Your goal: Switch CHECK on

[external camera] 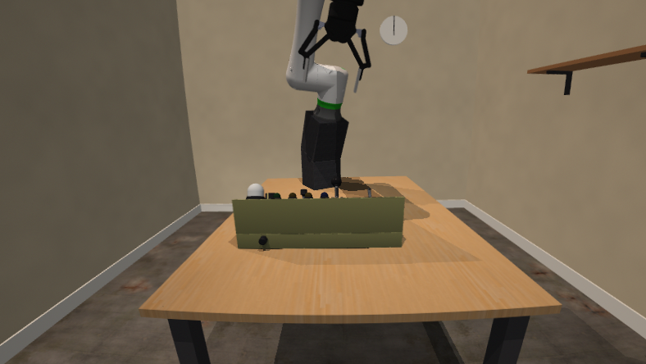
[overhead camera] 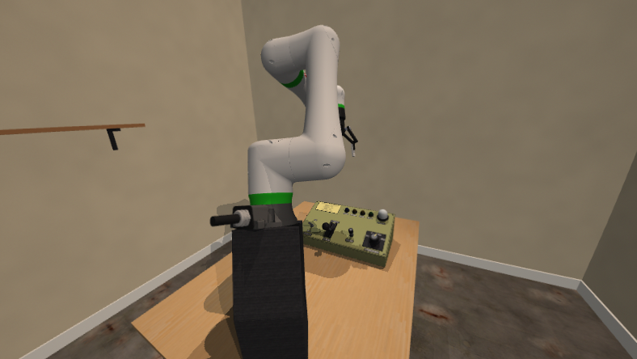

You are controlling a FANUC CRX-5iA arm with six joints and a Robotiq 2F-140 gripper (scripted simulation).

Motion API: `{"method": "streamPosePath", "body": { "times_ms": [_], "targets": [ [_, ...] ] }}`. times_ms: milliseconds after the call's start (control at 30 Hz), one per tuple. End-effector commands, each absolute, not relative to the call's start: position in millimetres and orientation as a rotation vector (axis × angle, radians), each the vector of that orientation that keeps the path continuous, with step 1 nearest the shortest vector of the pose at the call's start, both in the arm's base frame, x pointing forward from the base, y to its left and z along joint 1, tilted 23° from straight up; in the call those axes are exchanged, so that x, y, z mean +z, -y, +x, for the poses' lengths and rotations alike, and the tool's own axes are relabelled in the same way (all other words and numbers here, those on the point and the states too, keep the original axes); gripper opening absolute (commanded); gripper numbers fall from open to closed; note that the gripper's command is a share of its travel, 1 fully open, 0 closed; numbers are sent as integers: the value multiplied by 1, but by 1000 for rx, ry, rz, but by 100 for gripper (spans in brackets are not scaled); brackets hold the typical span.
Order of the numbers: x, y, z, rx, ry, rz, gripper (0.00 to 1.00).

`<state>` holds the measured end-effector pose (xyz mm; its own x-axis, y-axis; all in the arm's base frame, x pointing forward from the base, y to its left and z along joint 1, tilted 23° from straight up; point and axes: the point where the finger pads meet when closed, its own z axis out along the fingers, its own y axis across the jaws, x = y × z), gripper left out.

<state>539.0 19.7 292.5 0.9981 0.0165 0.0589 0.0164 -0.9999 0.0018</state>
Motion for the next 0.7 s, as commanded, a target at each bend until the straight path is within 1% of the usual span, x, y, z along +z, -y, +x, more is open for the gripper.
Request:
{"method": "streamPosePath", "body": {
  "times_ms": [0, 67, 100, 133, 167, 267, 300, 333, 367, 433, 467, 500, 533, 600, 633, 667],
  "targets": [
    [312, -43, 592, 114, -68, 3109, 100],
    [312, -43, 592, 114, -68, 3109, 100],
    [320, -55, 613, 142, -82, 3102, 100],
    [320, -55, 613, 142, -82, 3102, 100],
    [327, -68, 633, 171, -96, 3094, 100],
    [327, -68, 633, 171, -96, 3094, 100],
    [333, -81, 651, 200, -109, 3086, 100],
    [333, -81, 651, 200, -109, 3086, 100],
    [338, -94, 669, 229, -121, 3078, 100],
    [338, -94, 669, 229, -121, 3078, 100],
    [342, -108, 686, 259, -132, 3071, 100],
    [342, -108, 686, 259, -132, 3071, 100],
    [346, -122, 701, 288, -143, 3064, 100],
    [346, -122, 701, 288, -143, 3064, 100],
    [348, -136, 715, 318, -152, 3057, 100],
    [348, -136, 715, 318, -152, 3057, 100]
  ]
}}
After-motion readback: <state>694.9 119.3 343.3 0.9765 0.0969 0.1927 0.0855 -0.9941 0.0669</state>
